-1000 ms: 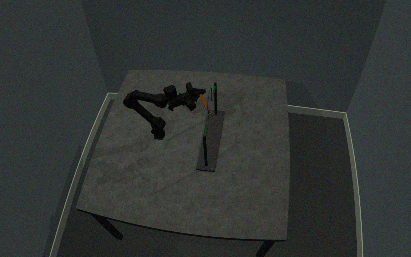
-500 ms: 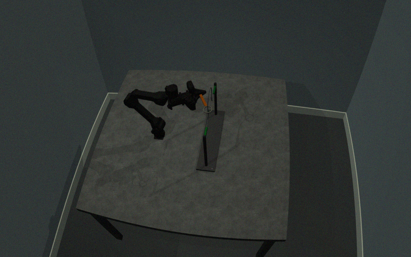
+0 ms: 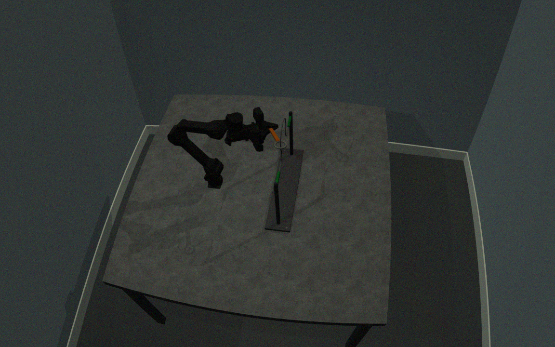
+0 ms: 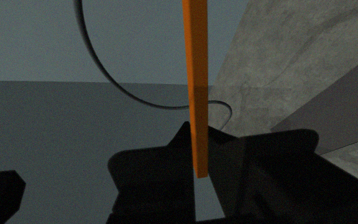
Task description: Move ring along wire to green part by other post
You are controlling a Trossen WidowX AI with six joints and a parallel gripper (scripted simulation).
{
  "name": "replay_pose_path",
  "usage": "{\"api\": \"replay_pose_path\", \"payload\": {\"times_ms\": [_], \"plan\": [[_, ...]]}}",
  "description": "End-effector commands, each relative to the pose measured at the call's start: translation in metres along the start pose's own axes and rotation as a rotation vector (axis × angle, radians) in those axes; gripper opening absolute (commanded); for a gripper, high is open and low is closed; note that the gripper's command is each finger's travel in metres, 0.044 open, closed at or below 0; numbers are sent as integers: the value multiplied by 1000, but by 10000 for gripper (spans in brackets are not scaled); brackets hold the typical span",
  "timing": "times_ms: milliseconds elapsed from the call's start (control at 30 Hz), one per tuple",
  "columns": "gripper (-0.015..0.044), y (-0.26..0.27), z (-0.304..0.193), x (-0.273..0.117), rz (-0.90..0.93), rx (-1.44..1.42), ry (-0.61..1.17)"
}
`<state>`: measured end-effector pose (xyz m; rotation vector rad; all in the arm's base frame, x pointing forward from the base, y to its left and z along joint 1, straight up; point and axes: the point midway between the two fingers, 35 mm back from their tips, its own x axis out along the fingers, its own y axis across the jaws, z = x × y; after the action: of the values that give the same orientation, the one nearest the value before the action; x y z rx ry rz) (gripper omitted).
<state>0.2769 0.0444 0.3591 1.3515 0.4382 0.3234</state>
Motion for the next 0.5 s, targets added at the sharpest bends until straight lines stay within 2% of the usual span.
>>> {"api": "replay_pose_path", "payload": {"times_ms": [0, 467], "plan": [[-150, -2, 0, 0, -32, -56, -4], [-150, -10, 1, 0, -147, -238, -13]]}}
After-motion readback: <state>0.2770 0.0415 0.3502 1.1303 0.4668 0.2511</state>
